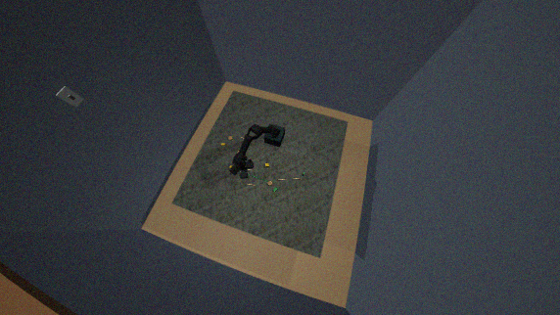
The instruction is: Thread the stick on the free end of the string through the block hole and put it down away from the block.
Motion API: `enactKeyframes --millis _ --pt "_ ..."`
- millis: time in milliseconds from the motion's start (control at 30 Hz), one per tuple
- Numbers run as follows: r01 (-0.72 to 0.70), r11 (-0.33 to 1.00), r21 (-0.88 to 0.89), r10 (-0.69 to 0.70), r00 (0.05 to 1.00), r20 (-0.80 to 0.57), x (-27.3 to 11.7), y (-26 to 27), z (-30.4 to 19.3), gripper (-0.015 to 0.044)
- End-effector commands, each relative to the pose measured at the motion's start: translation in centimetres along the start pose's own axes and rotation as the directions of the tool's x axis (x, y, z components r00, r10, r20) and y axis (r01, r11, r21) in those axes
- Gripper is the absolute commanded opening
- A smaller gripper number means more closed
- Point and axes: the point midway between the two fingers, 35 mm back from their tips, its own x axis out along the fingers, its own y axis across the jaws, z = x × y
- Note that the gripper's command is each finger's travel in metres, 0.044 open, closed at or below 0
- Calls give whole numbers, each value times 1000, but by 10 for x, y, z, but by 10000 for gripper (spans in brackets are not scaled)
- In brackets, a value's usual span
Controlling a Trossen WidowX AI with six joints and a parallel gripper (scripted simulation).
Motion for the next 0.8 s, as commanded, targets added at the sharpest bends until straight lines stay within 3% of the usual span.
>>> enactKeyframes --millis 0,767 --pt "-1 1000 -4 1 1000 -5 3 4 1 0" --pt "-3 1000 -4 3 1000 -3 22 25 14 0"
